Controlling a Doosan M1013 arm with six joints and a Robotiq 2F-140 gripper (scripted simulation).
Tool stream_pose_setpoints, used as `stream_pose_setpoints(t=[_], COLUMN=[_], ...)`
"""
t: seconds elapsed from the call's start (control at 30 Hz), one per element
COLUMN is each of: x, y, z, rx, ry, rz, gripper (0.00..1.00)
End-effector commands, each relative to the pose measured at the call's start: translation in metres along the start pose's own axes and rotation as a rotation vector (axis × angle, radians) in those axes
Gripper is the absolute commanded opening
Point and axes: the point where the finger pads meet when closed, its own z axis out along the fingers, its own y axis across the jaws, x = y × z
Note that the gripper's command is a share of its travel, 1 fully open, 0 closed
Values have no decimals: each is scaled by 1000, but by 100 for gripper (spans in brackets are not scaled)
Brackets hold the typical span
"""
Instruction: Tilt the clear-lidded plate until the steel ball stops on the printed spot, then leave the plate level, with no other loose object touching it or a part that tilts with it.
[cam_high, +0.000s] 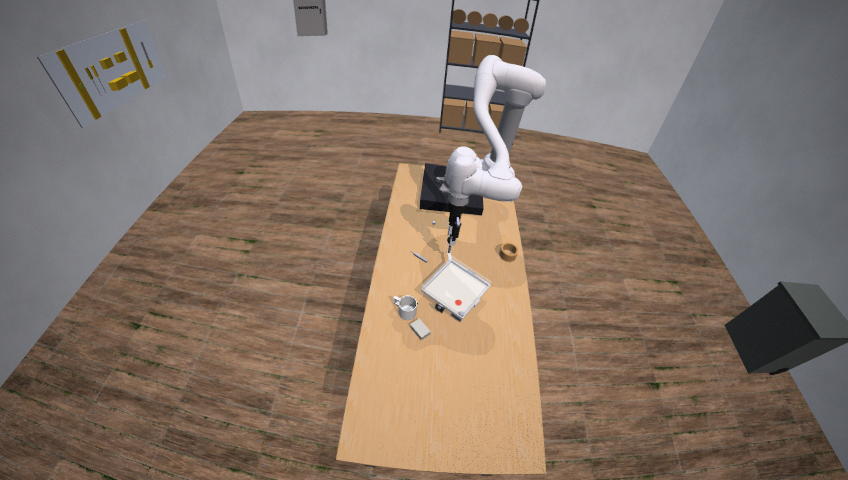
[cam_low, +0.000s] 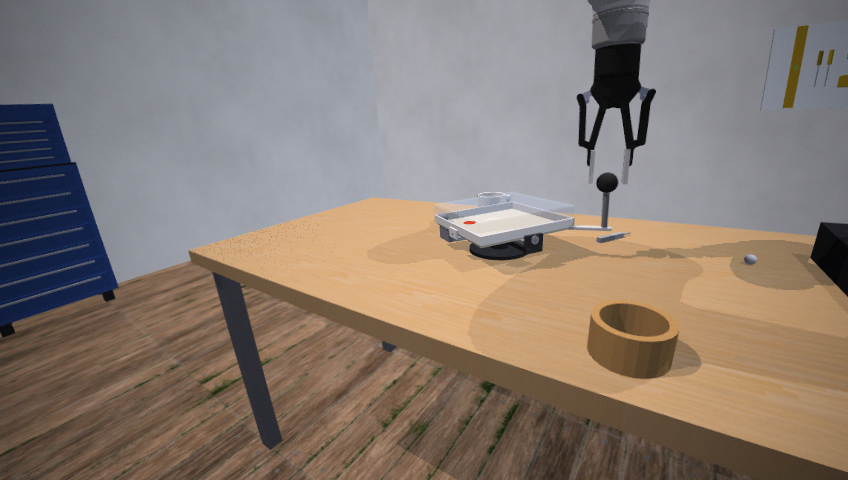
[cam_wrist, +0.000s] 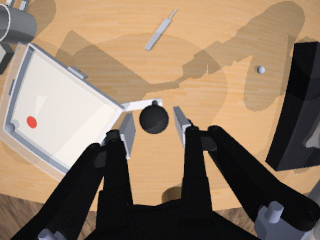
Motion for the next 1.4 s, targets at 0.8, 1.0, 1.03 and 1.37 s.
stream_pose_setpoints(t=[0.8,1.0,1.03,1.37], x=[0,0,0,0], y=[0,0,0,0], z=[21,27,27,31], rx=[0,0,0,0], ry=[0,0,0,0], rz=[0,0,0,0], gripper=[36,36,36,36])
